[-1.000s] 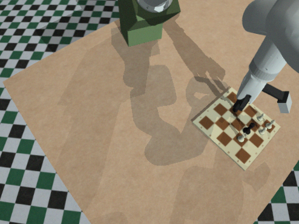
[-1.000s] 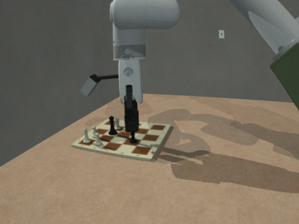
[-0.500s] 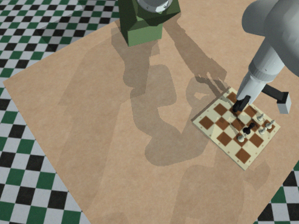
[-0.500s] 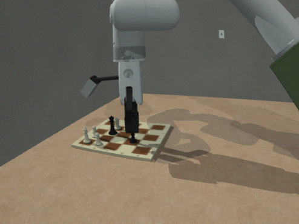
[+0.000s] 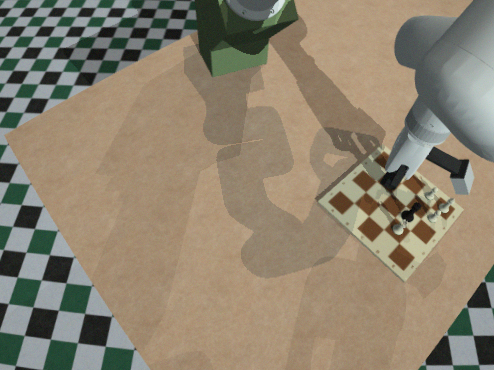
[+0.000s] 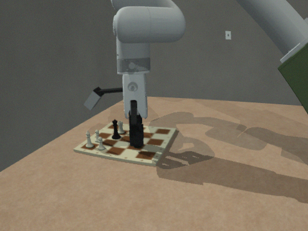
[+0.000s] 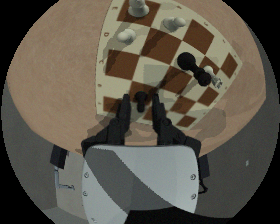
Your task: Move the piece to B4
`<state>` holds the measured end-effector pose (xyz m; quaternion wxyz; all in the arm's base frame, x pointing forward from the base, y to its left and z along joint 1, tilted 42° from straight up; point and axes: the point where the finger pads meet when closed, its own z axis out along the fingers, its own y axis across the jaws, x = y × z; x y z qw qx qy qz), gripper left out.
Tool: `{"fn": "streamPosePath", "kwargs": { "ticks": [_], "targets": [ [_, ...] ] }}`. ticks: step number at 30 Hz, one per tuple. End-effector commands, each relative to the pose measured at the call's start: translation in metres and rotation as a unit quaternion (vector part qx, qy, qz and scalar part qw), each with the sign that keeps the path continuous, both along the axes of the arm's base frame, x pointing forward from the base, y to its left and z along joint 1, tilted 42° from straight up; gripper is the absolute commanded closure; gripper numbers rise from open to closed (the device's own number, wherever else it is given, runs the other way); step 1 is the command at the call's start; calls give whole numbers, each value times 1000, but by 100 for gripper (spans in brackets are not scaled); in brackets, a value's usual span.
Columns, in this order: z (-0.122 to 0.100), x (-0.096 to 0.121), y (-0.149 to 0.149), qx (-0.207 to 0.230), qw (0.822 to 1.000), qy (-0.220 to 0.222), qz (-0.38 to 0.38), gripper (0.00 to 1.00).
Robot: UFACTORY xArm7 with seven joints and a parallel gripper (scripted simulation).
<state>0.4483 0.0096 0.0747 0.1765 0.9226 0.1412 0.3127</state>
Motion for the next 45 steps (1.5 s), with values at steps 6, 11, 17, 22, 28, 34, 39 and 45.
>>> {"fn": "streamPosePath", "kwargs": {
  "ticks": [6,11,17,22,28,34,39,45],
  "targets": [
    [-4,5,0,0,1000,-2,1,66],
    [-4,5,0,0,1000,-2,1,66],
    [-4,5,0,0,1000,-2,1,66],
    [-4,5,0,0,1000,-2,1,66],
    [-4,5,0,0,1000,-2,1,66],
    [-4,5,0,0,1000,-2,1,66],
    [-4,5,0,0,1000,-2,1,66],
    [-4,5,0,0,1000,-2,1,100]
  ]
}}
